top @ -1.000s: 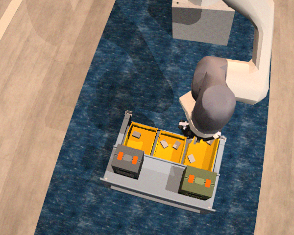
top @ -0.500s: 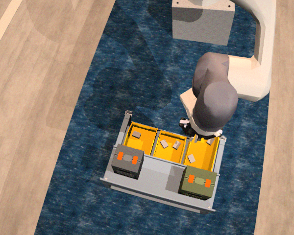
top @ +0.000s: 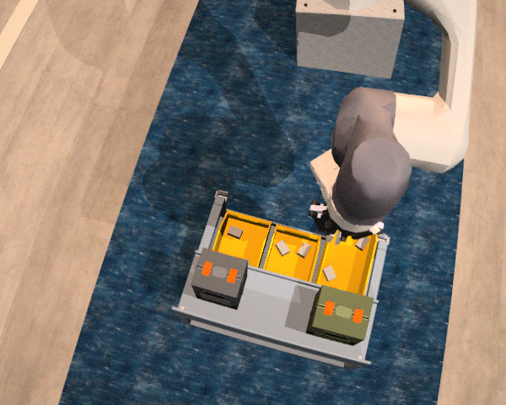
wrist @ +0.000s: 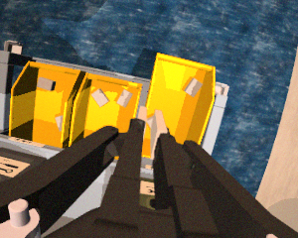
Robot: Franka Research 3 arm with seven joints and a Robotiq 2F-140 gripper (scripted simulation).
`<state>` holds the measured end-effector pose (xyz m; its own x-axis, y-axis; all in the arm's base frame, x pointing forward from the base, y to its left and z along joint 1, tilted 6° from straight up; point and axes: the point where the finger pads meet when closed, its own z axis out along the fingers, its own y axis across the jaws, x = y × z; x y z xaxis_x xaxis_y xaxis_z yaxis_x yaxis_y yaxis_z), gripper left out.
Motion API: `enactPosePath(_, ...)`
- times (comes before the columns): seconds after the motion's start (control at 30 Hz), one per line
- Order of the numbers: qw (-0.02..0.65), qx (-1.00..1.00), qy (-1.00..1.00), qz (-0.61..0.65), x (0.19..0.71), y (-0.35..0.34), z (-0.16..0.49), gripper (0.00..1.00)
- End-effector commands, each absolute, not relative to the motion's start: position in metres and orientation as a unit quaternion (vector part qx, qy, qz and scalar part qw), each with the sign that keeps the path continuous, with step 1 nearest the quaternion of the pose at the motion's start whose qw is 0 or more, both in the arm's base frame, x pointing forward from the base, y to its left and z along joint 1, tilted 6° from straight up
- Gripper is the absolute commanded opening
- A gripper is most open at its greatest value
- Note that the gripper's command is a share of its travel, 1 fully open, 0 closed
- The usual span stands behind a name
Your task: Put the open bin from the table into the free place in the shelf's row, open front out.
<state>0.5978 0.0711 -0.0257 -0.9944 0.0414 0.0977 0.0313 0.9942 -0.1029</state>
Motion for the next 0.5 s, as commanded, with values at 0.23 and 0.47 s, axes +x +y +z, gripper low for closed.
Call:
enactPosePath(0.23, 0.051, -0.02, -0.997, 0.053, 0.5965, 0.0695, -0.0245, 0.0)
enactPosePath(0.47, 0.051, -0.02, -0.997, 0.053, 0.5965, 0.0695, -0.0245, 0.0)
